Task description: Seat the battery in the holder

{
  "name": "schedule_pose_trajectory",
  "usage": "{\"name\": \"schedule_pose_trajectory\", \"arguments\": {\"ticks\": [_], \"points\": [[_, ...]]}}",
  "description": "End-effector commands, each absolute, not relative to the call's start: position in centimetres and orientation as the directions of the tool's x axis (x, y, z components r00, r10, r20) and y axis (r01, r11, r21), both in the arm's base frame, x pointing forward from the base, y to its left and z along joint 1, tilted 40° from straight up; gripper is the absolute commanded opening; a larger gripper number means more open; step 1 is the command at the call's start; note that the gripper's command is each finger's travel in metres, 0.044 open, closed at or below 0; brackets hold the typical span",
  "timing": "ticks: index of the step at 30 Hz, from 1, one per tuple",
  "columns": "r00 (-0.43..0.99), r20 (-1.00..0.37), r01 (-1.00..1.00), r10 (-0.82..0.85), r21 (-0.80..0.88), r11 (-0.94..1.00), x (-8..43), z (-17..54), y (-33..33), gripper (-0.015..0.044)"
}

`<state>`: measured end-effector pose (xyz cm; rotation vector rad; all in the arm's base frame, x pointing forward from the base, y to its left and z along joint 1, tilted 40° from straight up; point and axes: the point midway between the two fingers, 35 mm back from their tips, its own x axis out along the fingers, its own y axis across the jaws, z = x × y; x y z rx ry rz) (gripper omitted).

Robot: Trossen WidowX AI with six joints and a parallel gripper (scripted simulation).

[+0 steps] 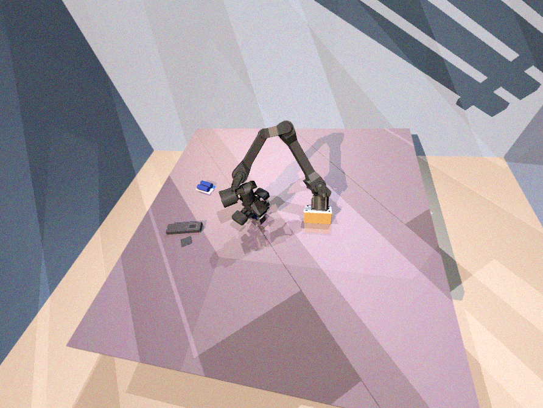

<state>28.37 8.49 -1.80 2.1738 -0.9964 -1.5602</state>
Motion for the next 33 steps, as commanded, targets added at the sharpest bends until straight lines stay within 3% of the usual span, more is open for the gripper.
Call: {"name": "schedule_pose_trajectory", "arguments": {"ticks": [1,27,31,33], "points": [[0.184,-0.711,-0.369,-0.679,0.590,-0.718,27.96,-1.89,8.46,0.0087],[0.196,-0.714,-0.366,-0.672,0.583,-0.726,27.25,-2.18,8.52,0.0087],[0.196,-0.714,-0.366,-0.672,0.583,-0.726,27.25,-2.18,8.52,0.0189],[0.196,-0.714,-0.366,-0.672,0.583,-0.726,27.25,-2.15,8.54,0.0189]]}}
